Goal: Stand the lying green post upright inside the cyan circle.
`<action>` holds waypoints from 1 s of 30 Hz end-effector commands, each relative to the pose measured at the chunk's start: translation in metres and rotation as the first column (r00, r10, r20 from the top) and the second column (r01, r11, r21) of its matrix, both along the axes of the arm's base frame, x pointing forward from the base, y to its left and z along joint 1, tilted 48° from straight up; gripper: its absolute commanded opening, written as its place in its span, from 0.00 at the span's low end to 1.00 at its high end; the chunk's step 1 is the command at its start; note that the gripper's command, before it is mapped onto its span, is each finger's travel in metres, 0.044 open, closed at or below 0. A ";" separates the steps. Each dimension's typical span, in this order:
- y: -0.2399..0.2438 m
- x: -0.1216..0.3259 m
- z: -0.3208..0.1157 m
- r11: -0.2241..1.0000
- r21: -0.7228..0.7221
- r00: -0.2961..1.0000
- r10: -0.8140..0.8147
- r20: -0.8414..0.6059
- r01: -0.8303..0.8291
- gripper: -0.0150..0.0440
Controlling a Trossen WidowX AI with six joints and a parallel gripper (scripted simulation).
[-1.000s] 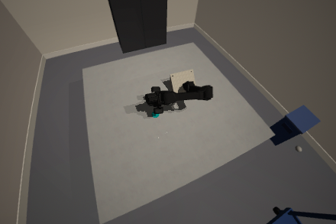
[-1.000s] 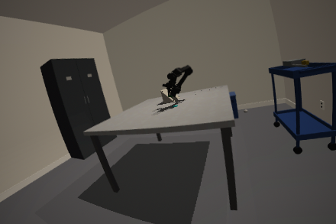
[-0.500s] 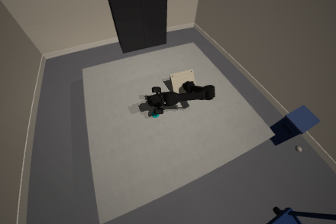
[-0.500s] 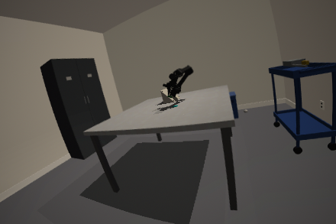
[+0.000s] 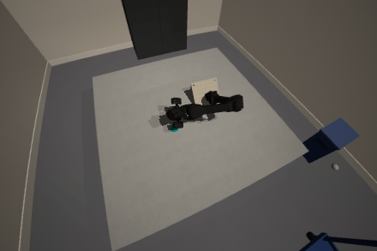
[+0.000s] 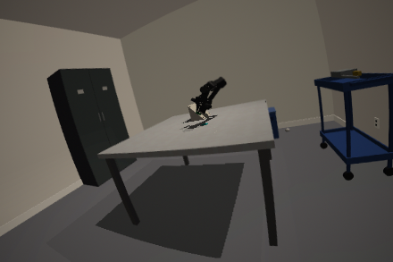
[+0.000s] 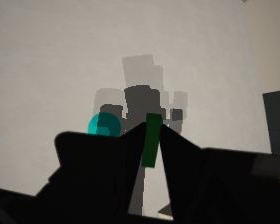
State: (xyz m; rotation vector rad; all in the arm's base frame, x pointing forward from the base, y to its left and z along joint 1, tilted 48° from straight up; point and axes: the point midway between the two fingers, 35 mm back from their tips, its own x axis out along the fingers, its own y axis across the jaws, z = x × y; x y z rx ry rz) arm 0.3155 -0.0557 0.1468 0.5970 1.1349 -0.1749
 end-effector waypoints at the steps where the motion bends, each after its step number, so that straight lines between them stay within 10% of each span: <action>1: 0.000 -0.001 0.001 1.000 -0.020 1.000 -0.020 0.020 0.020 0.29; 30: 0.001 0.001 0.003 0.986 -0.101 0.983 -0.121 0.137 0.135 0.29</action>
